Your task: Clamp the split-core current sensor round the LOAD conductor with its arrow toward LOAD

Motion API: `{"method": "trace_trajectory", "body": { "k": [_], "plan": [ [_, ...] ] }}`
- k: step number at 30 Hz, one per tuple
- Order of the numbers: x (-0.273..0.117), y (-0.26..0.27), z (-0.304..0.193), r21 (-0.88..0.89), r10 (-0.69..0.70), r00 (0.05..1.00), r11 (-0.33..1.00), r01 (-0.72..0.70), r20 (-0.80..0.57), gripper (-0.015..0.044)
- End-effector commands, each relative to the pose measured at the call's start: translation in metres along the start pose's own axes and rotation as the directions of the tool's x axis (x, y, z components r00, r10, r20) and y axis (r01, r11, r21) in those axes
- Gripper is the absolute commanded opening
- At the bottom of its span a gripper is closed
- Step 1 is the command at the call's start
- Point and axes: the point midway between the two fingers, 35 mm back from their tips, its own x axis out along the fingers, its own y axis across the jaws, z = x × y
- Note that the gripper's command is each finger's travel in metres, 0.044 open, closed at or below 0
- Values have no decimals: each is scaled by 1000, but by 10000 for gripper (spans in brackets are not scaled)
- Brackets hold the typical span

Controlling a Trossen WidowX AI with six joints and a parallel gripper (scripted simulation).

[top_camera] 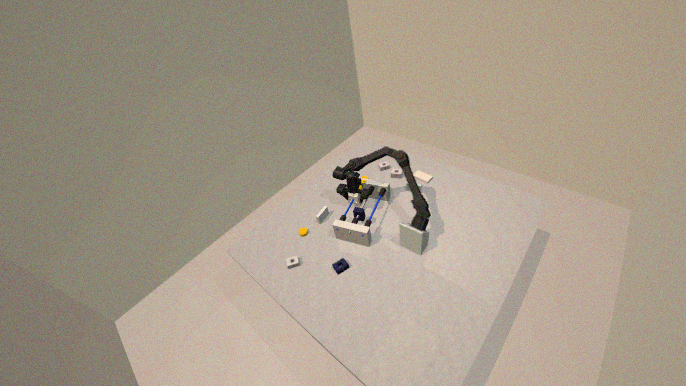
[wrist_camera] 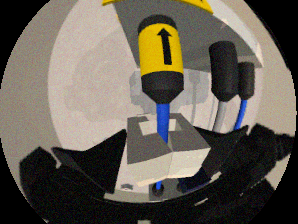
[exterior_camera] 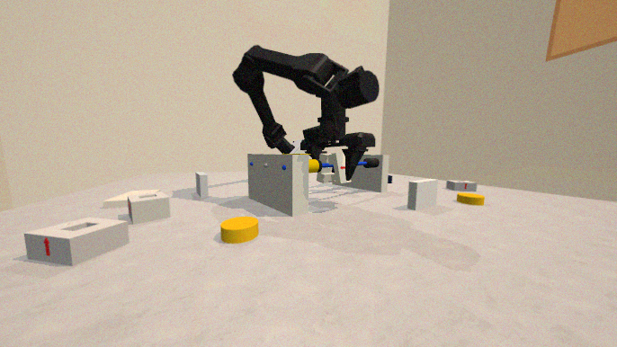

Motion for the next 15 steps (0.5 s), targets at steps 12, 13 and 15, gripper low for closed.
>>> {"method": "trace_trajectory", "body": {
  "k": [12,13,15],
  "plan": [
    [0,0,0,1,0,1000,1000,0,0,307],
    [0,0,0,1,0,1000,1000,0,0,300],
    [0,0,0,1,0,1000,1000,0,0,287]
  ]
}}
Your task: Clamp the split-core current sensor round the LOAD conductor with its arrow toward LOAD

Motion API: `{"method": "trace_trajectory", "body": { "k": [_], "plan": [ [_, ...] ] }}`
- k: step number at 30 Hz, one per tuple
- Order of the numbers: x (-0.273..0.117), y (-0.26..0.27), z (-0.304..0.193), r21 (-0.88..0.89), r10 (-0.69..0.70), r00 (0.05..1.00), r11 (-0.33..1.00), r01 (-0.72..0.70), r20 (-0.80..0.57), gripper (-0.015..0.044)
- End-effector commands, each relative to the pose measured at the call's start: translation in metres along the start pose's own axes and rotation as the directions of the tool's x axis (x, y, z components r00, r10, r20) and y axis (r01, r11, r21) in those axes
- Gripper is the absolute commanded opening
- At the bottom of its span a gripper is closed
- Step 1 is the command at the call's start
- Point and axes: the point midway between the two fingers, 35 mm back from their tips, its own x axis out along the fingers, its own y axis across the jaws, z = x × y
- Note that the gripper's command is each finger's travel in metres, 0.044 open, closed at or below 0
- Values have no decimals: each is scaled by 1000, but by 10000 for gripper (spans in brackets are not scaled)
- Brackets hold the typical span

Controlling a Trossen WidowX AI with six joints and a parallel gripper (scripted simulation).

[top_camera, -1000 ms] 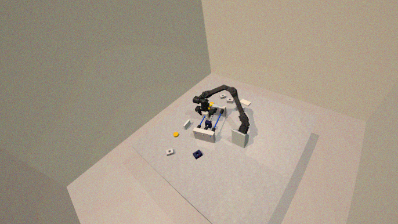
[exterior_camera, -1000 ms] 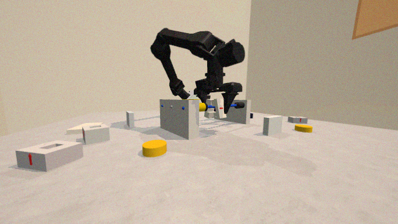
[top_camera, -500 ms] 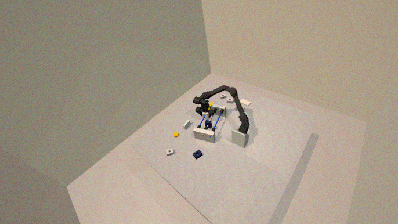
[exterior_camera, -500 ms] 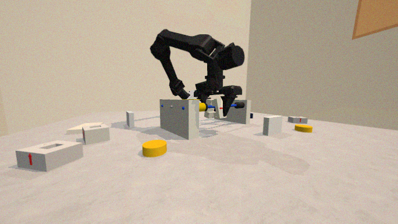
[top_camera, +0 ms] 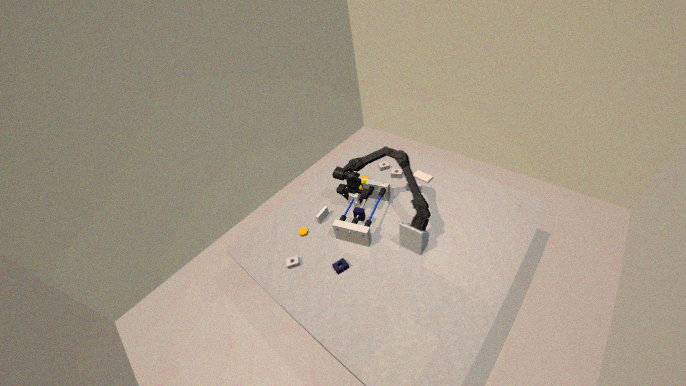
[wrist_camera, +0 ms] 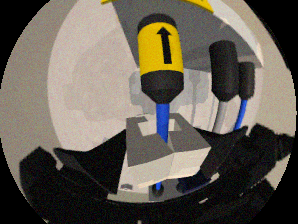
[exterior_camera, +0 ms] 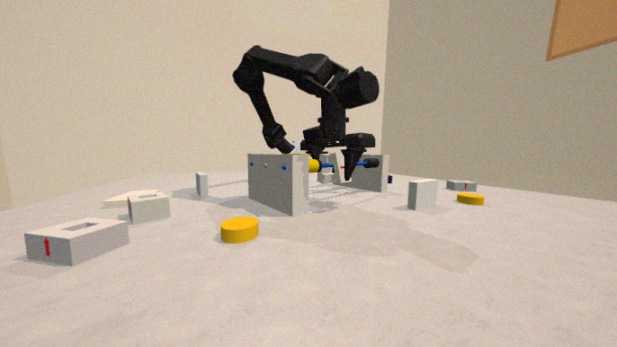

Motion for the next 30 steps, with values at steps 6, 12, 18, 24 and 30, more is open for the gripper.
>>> {"method": "trace_trajectory", "body": {
  "k": [6,12,18,24,30],
  "plan": [
    [0,0,0,1,1,1000,1000,-1,0,129],
    [0,0,0,1,1,1000,1000,-1,0,0],
    [0,0,0,1,1,1000,1000,-1,0,0],
    [0,0,0,1,1,1000,1000,-1,0,0],
    [0,0,0,1,1,1000,1000,-1,0,0]
  ]
}}
